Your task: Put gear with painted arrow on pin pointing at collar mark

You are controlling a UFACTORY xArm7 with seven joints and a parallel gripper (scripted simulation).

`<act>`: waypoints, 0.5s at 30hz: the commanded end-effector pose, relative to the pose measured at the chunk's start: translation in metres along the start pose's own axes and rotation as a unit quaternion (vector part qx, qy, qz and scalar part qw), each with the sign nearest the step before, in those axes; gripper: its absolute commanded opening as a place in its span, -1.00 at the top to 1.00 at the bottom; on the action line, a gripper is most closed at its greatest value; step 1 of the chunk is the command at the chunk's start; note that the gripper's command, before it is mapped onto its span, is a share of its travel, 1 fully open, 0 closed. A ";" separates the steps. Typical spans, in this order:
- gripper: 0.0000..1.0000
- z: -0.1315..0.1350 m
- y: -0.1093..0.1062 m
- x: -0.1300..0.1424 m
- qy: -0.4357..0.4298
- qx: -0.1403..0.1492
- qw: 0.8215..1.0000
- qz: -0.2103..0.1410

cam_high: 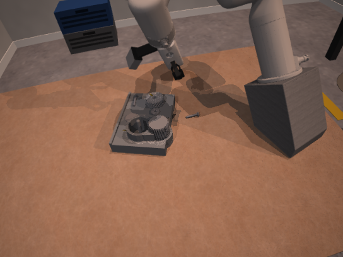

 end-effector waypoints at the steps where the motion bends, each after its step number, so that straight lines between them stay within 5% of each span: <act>1: -1.00 -0.004 0.001 -0.021 -0.079 -0.079 0.992 0.057; 3: -1.00 -0.004 0.001 -0.021 -0.079 -0.079 0.992 0.057; 15: -1.00 -0.011 0.007 -0.060 -0.205 -0.180 0.952 0.138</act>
Point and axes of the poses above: the point where the finger pads meet when closed, its own y axis out along the fingers, its own z axis across the jaws, x = y × z, the point moved 6 cm from there along -y, back along the fingers, and after that the axes turned 13 degrees about y, right-handed, at the moved point
